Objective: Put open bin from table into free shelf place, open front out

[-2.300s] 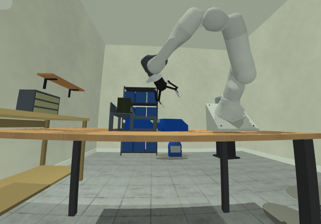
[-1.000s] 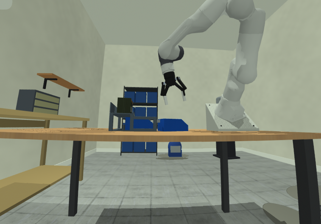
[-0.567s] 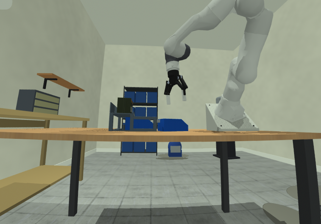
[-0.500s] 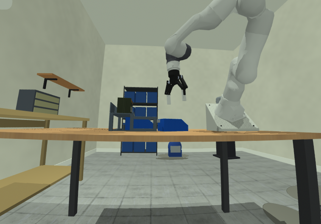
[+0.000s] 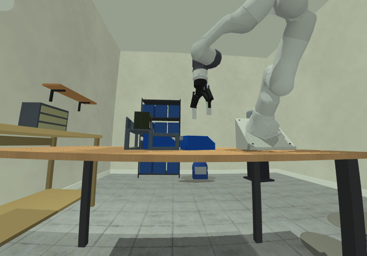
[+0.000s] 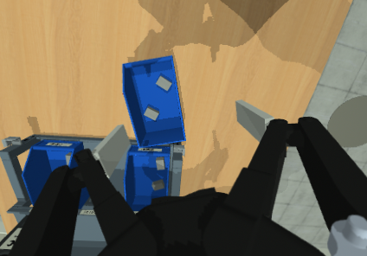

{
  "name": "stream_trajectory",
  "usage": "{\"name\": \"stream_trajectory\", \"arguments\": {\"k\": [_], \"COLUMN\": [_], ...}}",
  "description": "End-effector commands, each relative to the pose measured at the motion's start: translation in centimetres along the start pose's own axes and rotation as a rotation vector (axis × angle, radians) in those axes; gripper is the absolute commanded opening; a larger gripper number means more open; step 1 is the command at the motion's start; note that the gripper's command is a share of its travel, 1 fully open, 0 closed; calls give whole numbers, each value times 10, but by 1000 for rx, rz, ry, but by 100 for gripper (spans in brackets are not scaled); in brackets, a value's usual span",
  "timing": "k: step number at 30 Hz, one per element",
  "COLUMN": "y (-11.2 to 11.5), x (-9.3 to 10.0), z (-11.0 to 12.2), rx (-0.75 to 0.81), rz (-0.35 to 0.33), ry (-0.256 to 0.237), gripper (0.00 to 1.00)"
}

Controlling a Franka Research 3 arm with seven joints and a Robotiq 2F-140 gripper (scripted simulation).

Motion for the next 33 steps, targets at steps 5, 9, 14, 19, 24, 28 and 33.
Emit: {"name": "stream_trajectory", "arguments": {"k": [5, 9, 14, 19, 24, 28, 33], "y": [1, 1, 1, 1, 1, 1, 1], "x": [0, 0, 0, 0, 0, 0, 0], "z": [0, 0, 0, 0, 0, 0, 0], "rx": [-47, -47, -47, -47, -47, -47, -47], "rz": [-5, -5, -5, -5, -5, -5, -5], "ry": [-6, -6, -6, -6, -6, -6, -6], "gripper": [100, 100, 100, 0, 0, 0, 0]}}
Point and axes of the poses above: the point where the finger pads meet when closed, its own x axis back along the fingers, its own z axis across the jaws, y = z × x, the point moved 8 cm from there along x, back along the fingers, and after that the axes turned 5 degrees about x, right-handed, at the moved point
